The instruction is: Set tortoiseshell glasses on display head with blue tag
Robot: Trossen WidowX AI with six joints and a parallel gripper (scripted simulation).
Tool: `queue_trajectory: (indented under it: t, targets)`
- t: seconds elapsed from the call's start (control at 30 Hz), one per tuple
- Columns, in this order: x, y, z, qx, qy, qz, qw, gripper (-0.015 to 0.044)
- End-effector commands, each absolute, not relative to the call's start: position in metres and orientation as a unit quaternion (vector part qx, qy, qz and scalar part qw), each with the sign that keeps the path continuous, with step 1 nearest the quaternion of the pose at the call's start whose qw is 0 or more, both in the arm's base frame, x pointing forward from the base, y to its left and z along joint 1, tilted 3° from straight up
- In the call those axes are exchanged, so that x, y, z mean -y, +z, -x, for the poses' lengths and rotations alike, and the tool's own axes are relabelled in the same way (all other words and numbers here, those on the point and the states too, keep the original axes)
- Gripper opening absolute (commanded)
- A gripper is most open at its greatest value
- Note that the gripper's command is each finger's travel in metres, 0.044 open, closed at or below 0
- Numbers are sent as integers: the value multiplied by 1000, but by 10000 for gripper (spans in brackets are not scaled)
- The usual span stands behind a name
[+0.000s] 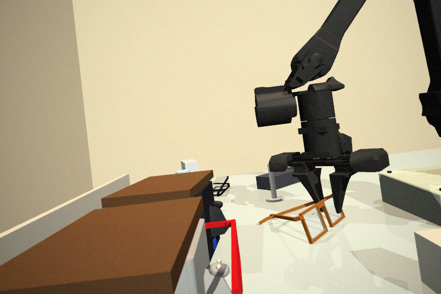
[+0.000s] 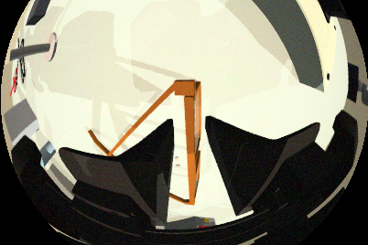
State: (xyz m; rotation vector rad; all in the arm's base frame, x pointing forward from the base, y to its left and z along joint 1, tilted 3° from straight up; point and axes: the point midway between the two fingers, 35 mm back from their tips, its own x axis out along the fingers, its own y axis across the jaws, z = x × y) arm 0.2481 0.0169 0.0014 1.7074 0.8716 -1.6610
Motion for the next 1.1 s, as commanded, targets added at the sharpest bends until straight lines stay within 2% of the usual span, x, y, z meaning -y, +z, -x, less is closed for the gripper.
queue_trajectory:
  t: [0.0, 0.63, 0.87, 1.07]
  targets:
    - [-16, 0, -251, -329, -625, -643, 297, 120]
    - [-16, 1, -249, -327, -626, -643, 297, 0]
    - [-16, 7, -250, -327, -626, -643, 297, 0]
    - [-14, 40, -253, -328, -625, -643, 297, 0]
